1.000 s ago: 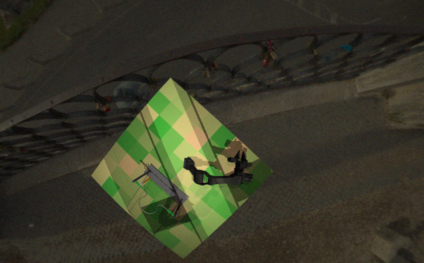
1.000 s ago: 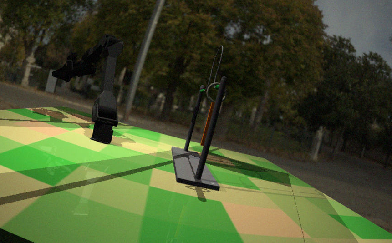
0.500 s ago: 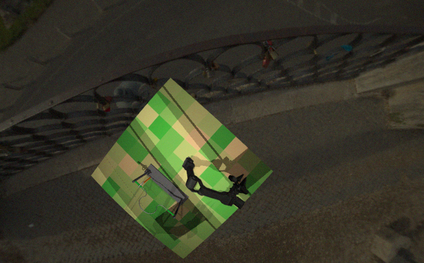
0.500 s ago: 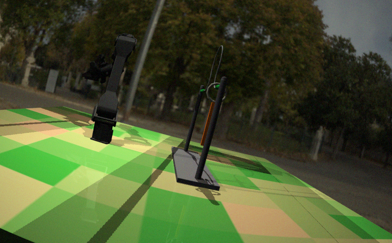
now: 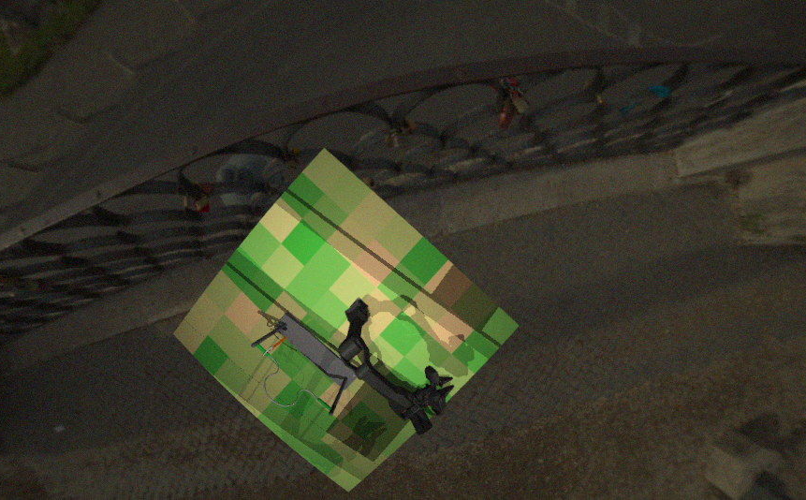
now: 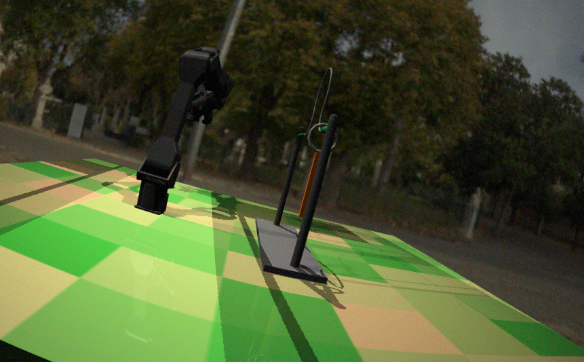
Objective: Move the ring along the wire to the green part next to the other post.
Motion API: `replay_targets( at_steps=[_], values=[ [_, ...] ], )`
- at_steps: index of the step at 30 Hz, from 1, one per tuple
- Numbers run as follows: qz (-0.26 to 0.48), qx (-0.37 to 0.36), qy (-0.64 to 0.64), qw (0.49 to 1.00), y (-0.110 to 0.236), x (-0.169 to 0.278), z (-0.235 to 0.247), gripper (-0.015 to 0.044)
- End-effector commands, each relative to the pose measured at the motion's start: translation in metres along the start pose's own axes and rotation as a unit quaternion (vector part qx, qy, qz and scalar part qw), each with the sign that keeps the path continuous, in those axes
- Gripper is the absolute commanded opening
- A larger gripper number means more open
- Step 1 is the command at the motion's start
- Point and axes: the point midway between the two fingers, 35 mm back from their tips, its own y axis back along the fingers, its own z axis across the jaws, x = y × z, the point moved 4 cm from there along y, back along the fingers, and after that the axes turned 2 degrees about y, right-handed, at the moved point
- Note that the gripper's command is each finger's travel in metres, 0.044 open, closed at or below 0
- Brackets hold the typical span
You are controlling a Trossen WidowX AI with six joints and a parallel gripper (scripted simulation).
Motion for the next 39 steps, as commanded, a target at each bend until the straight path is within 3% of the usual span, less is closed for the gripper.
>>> replay_targets(
  at_steps=[1, 20, 39],
  values=[
    [-0.008, 0.083, -0.024, 0.996, 0.042, 0.006, -0.030, 0.0160],
    [-0.063, 0.397, -0.095, 0.911, 0.231, 0.025, -0.088, 0.0160],
    [-0.138, 0.670, -0.119, 0.720, 0.423, 0.040, -0.044, 0.0160]
  ],
)
